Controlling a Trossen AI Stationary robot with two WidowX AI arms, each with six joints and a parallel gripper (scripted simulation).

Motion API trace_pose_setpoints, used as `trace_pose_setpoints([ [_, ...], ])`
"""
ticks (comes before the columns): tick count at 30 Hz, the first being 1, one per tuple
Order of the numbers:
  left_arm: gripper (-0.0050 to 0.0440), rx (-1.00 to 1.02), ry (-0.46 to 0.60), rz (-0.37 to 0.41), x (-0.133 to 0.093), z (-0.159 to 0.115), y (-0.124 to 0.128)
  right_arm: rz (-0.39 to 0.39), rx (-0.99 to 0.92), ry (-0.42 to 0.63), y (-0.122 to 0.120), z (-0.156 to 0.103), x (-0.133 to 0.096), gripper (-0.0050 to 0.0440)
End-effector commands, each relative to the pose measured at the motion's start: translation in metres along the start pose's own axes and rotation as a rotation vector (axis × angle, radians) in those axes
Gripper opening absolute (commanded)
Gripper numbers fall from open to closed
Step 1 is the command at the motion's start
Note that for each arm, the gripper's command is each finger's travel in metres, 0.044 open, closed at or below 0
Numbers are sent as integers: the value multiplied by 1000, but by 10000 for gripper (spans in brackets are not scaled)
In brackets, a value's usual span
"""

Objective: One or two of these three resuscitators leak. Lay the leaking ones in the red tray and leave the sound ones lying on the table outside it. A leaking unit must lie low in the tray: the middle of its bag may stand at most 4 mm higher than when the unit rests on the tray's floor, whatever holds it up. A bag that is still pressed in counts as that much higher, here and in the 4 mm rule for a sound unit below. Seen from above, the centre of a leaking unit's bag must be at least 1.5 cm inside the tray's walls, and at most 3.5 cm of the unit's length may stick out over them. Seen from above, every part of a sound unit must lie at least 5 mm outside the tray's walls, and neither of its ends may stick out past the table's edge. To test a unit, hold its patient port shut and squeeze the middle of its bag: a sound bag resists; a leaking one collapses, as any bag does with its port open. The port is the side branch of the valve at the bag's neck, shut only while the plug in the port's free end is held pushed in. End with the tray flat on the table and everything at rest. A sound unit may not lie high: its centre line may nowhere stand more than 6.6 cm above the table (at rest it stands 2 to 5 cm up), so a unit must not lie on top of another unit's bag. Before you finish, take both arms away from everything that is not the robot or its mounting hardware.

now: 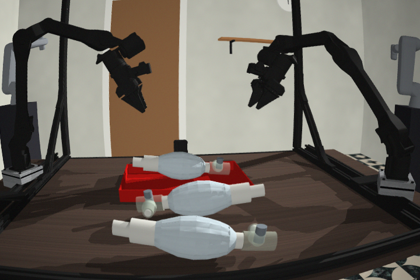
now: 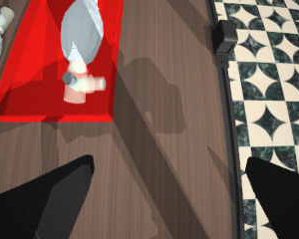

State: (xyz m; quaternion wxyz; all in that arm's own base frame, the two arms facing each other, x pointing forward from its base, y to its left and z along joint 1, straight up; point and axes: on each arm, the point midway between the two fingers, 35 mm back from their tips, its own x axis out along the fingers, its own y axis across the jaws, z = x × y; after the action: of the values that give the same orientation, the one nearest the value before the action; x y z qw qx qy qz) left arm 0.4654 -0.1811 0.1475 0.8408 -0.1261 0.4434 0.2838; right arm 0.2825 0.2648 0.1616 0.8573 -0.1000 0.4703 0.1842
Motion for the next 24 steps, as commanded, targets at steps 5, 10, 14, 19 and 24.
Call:
trace_pose_setpoints([
  [5, 440, 0, 0, 0, 0, 0, 0, -4, -2, 0, 14, -47, -41, 440],
  [10, 440, 0, 0, 0, 0, 0, 0, -9, -4, -7, 14, -87, -68, 440],
  [14, 440, 0, 0, 0, 0, 0, 0, -9, -4, -7, 14, -87, -68, 440],
  [19, 440, 0, 0, 0, 0, 0, 0, -6, 8, 8, 0, -62, -47, 409],
  [24, 440, 0, 0, 0, 0, 0, 0, -8, 25, 33, -38, -34, -12, 409],
])
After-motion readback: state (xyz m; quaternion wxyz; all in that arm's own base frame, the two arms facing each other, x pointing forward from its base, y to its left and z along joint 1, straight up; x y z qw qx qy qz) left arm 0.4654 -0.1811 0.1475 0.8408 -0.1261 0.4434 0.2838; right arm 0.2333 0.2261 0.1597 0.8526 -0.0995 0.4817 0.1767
